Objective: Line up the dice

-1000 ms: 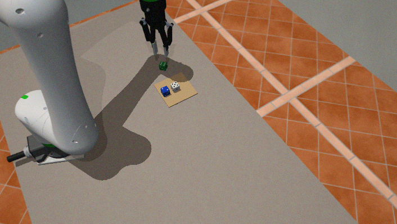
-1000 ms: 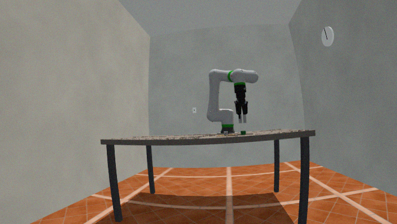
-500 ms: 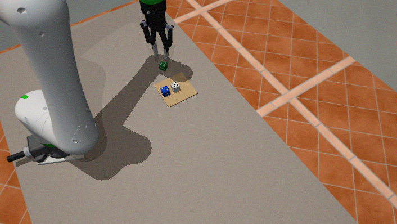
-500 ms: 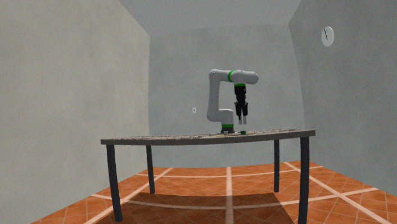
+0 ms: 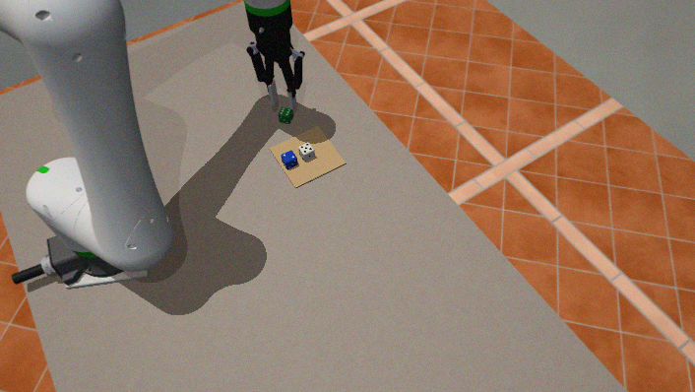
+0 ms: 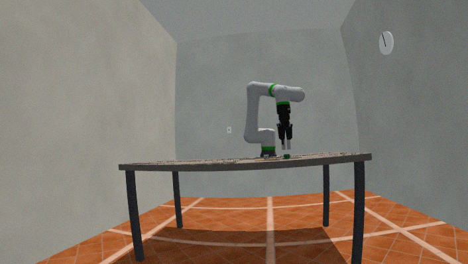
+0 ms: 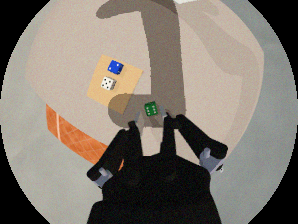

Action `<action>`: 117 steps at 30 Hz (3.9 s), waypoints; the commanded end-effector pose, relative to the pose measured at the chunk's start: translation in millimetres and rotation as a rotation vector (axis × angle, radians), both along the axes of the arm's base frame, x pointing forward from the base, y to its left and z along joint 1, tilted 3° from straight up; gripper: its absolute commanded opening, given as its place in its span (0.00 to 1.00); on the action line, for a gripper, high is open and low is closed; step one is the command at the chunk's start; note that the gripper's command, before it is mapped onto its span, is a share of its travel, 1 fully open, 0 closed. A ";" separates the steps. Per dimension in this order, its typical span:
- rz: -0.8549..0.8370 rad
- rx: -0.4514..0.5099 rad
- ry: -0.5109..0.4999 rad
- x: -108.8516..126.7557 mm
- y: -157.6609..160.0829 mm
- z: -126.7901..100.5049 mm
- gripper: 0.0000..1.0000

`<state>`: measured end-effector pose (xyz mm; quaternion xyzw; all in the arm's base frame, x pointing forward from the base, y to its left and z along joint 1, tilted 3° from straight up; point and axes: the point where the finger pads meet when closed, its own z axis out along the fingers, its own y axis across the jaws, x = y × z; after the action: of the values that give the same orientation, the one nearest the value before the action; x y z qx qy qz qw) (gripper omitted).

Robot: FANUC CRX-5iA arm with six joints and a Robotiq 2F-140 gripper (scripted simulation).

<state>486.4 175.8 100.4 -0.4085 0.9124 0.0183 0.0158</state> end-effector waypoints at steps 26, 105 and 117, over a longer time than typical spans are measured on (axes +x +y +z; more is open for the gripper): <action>0.000 0.000 -0.001 0.4 1.1 -20.5 0.28; 0.000 0.000 -0.001 1.0 2.8 -56.7 0.28; 0.000 0.000 -0.001 1.0 2.8 -56.7 0.28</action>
<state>487.2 178.5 43.4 -0.4085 0.9124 0.0183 0.0158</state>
